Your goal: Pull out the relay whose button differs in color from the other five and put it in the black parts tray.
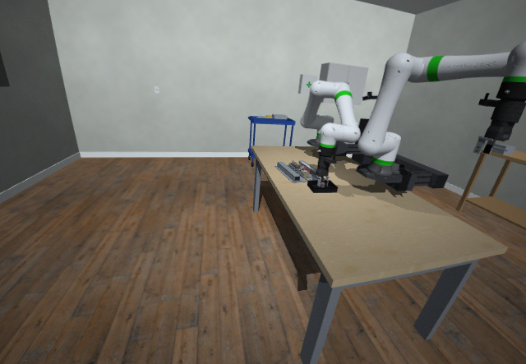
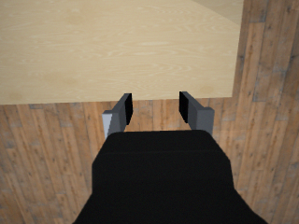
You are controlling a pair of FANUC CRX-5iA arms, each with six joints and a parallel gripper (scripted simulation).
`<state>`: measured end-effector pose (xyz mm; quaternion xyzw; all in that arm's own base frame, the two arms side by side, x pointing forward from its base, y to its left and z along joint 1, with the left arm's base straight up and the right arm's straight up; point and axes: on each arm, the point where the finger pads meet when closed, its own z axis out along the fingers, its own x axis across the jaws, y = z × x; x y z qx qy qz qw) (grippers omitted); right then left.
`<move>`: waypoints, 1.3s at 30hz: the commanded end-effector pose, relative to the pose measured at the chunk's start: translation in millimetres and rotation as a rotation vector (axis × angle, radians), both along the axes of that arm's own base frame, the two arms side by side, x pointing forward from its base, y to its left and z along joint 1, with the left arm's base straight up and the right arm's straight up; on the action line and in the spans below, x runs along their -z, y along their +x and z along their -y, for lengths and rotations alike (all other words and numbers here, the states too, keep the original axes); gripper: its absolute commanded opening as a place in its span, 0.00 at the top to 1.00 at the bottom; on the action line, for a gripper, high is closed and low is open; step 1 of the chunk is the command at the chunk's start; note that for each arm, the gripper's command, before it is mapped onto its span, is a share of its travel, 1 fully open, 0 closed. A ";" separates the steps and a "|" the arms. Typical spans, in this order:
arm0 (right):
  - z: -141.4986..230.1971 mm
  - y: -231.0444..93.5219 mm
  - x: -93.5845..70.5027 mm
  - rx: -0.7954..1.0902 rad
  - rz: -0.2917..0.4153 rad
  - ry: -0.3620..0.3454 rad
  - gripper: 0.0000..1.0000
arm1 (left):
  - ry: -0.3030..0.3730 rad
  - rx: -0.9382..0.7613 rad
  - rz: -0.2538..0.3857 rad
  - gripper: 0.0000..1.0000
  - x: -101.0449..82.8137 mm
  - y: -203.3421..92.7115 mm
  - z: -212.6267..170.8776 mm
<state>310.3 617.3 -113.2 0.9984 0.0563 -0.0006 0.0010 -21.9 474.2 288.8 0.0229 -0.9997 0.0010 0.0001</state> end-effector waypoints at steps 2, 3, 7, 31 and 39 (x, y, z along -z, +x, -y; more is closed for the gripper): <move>-0.8 0.5 -1.5 0.000 0.001 0.002 0.02 | 0.002 0.000 0.000 0.00 -0.9 0.1 -0.3; -0.8 0.5 -1.5 0.000 0.001 0.002 0.02 | 0.002 0.000 0.000 0.00 -0.9 0.1 -0.3; -0.8 0.5 -1.7 0.000 0.001 0.002 0.02 | 0.002 0.000 0.000 0.00 -0.9 0.1 -0.3; -0.8 0.5 -5.9 0.000 0.001 0.002 0.02 | 0.002 0.000 0.000 0.00 -0.9 0.1 -0.3; -0.8 0.5 -8.0 0.000 0.001 0.002 0.02 | 0.002 0.000 0.000 0.00 -0.9 0.1 -0.3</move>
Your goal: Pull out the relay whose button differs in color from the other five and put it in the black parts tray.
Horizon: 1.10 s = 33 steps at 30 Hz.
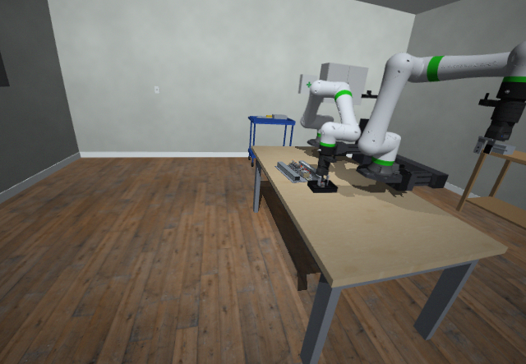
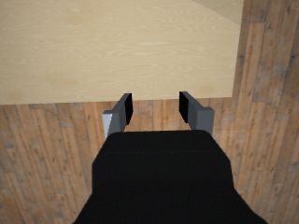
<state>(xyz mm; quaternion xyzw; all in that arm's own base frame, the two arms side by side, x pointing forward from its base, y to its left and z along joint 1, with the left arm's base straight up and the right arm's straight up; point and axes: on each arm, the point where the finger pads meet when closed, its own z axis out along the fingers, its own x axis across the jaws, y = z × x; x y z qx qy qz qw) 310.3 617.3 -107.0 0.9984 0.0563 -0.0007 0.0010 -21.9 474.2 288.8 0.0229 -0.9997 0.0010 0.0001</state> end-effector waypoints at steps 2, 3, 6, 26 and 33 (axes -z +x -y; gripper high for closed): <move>-0.9 0.5 -2.6 0.000 0.001 0.002 0.02 | 0.002 0.000 0.000 0.00 -0.9 0.1 -0.3; -0.9 0.5 -3.0 0.000 0.001 0.002 0.02 | 0.002 0.000 0.000 0.00 -0.9 0.1 -0.3; -0.8 0.5 -4.3 0.000 0.001 0.002 0.02 | 0.002 0.000 0.000 0.00 -0.9 0.1 -0.3; -0.9 0.5 -12.8 0.000 0.001 0.002 0.02 | 0.002 0.000 0.000 0.00 -0.9 0.1 -0.3; -0.9 0.5 -15.3 0.000 0.001 0.002 0.02 | 0.002 0.000 0.000 0.00 -0.9 0.1 -0.3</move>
